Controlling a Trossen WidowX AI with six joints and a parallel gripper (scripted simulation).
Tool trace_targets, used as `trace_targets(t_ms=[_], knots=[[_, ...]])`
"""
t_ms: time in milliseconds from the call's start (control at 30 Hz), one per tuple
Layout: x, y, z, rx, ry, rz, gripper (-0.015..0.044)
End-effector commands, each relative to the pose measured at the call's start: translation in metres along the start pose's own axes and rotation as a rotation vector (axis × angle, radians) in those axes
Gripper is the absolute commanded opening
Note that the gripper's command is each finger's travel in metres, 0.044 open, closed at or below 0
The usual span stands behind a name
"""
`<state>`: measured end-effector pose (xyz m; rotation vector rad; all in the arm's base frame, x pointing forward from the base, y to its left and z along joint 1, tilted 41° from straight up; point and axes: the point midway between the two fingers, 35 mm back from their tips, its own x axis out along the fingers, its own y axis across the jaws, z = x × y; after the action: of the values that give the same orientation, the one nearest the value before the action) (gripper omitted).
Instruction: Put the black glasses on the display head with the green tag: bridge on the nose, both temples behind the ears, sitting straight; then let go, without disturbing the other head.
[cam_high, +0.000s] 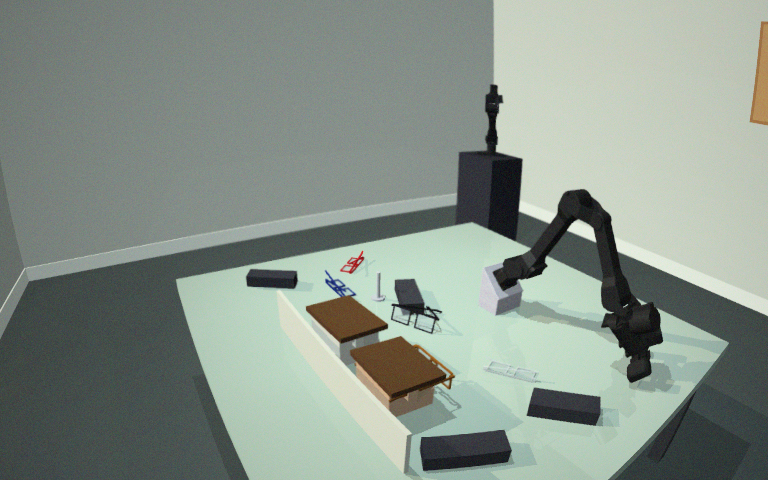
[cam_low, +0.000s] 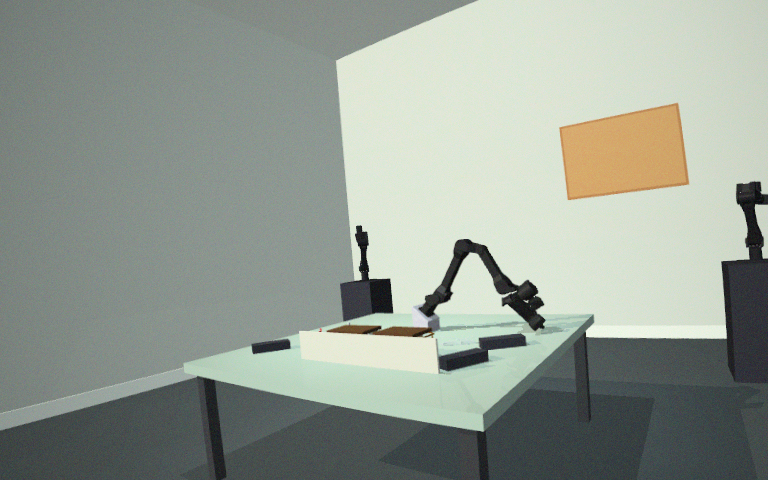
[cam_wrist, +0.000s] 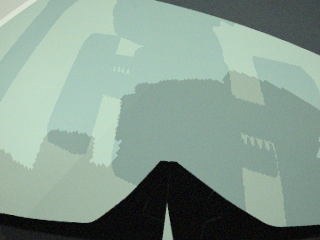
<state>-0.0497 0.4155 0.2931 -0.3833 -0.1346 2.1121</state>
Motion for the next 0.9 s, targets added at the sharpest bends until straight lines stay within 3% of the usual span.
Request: trace_targets(t_ms=[0, 200, 467, 700, 867], knots=[[-0.031, -0.05, -0.009, 0.058, 0.034, -0.181, 0.0], [-0.089, -0.11, -0.047, 0.089, 0.15, -0.418, 0.0], [-0.141, -0.14, -0.094, 0.028, 0.343, -0.56, 0.0], [-0.148, -0.15, -0.06, 0.1, 0.24, -0.612, 0.0], [-0.19, -0.17, -0.075, 0.185, 0.264, -0.714, 0.0]])
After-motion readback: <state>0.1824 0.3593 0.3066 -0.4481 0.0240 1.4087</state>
